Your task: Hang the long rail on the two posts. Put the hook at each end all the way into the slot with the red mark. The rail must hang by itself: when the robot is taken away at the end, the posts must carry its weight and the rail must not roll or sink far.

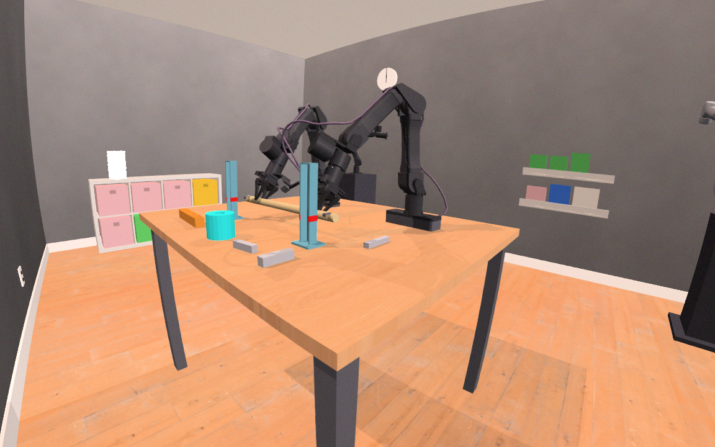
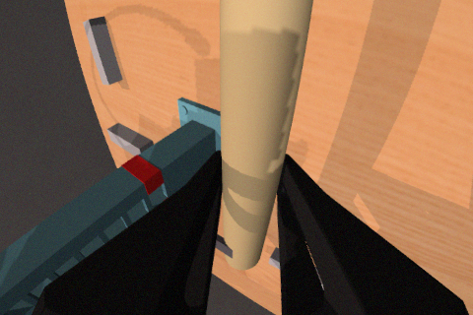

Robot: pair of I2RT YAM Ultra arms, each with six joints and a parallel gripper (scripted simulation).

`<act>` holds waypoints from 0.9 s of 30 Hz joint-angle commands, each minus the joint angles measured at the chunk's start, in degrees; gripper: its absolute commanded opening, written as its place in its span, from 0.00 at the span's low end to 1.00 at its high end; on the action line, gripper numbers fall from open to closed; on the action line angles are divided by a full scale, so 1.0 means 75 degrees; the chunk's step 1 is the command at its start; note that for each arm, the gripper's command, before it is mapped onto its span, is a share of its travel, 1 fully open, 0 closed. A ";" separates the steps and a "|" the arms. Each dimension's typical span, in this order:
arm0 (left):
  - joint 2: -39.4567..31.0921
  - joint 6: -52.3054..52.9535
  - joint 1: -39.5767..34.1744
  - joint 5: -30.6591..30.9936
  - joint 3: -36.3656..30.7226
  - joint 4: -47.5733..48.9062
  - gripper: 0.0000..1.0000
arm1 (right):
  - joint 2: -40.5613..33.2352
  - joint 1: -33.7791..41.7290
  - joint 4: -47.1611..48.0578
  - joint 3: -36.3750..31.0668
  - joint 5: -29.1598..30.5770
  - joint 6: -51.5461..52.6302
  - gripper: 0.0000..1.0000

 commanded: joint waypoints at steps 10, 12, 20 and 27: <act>0.0310 0.0291 0.0205 0.0067 0.0663 0.0123 0.18 | 0.0258 -0.0209 0.0026 0.0725 -0.0074 -0.0143 0.19; 0.0321 0.0293 0.0211 0.0077 0.0684 0.0106 0.18 | 0.0270 -0.0214 0.0010 0.0745 -0.0083 -0.0143 0.19; 0.0342 0.0297 0.0222 0.0094 0.0723 0.0072 0.18 | 0.0283 -0.0220 -0.0008 0.0769 -0.0094 -0.0143 0.19; 0.0613 0.0368 0.0321 0.0129 0.1099 -0.0092 0.18 | 0.0592 -0.0308 -0.0156 0.1185 -0.0194 -0.0211 0.19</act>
